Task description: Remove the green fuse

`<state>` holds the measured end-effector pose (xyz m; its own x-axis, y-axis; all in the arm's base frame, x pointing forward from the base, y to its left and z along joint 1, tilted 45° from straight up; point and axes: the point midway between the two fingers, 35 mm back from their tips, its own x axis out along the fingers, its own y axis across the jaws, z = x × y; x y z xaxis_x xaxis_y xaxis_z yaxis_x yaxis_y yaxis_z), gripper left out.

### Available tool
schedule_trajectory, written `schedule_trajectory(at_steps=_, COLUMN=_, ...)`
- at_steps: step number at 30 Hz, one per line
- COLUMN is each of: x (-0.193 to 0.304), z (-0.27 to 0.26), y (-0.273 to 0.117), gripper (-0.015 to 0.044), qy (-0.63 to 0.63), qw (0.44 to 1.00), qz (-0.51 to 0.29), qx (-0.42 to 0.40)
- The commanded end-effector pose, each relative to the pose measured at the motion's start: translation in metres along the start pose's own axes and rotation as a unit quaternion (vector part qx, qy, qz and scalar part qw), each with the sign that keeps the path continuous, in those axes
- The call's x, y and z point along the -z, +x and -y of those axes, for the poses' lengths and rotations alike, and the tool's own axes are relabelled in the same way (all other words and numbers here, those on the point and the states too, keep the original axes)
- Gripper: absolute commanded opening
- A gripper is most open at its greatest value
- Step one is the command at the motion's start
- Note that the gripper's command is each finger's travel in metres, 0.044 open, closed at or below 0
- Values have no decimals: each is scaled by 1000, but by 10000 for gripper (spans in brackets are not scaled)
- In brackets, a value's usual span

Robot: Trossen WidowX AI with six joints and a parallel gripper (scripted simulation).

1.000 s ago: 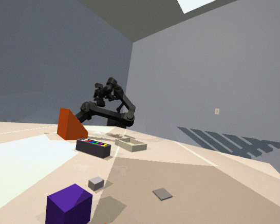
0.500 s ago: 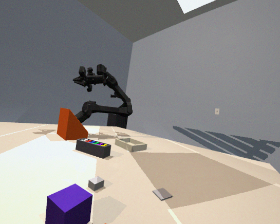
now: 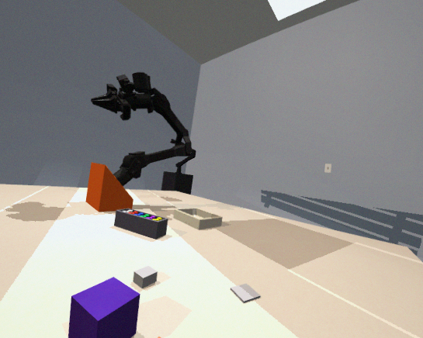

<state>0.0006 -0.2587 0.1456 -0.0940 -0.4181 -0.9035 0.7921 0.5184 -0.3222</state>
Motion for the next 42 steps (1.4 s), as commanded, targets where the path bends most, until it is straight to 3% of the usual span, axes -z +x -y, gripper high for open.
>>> schedule_trajectory(at_steps=1, x=-34, z=-65, y=20, gripper=69, qy=-251, qw=961, qz=20, qx=-114)
schedule_trajectory(at_steps=10, x=-57, z=-180, y=30, gripper=69, qy=-564, qw=780, qz=91, qx=-257)
schedule_trajectory(at_steps=19, x=-31, z=-299, y=22, gripper=69, qy=-781, qw=454, qz=188, qx=-386)
schedule_trajectory(at_steps=30, x=39, z=-396, y=5, gripper=69, qy=-822, qw=74, qz=308, qx=-473)
schedule_trajectory(at_steps=42, x=47, z=-394, y=3, gripper=69, qy=-820, qw=61, qz=312, qx=-476)
